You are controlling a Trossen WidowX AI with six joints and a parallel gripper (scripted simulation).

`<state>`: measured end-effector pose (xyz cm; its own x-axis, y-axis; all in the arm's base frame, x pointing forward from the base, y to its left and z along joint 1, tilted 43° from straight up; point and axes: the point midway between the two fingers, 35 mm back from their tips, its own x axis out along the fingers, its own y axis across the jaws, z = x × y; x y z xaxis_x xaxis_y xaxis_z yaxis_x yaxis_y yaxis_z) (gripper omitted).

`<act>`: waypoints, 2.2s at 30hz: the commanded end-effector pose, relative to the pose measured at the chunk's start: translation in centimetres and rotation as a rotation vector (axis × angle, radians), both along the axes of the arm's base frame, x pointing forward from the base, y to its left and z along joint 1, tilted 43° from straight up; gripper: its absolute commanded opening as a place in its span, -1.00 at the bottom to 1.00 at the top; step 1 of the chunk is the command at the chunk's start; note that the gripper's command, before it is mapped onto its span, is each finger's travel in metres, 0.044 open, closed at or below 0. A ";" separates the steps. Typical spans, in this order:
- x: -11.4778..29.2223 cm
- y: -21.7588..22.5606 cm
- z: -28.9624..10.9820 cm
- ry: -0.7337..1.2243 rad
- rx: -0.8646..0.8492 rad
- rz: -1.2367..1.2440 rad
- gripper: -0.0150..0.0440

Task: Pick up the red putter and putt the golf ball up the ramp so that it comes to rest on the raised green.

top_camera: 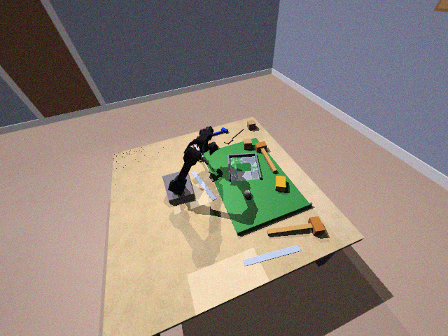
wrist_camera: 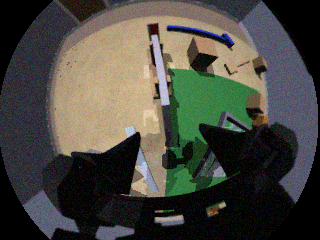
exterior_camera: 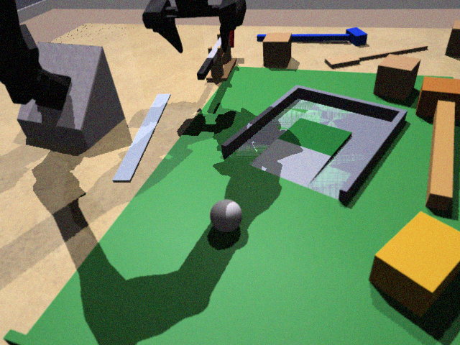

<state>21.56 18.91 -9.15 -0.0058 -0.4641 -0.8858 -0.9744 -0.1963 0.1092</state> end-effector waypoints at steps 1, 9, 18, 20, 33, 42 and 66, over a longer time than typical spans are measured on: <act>0.1 -0.5 -0.4 0.000 0.006 -0.002 1.00; 0.2 -1.8 -1.7 -0.001 0.005 -0.002 1.00; 0.3 -3.3 -3.3 -0.001 0.004 -0.002 1.00; 0.3 -3.3 -3.3 -0.001 0.004 -0.002 1.00; 0.4 -4.6 -4.7 -0.002 0.003 -0.002 1.00; 0.5 -4.6 -4.8 -0.006 0.011 -0.006 0.91; 0.6 -3.8 -4.0 -0.006 0.012 -0.006 -0.49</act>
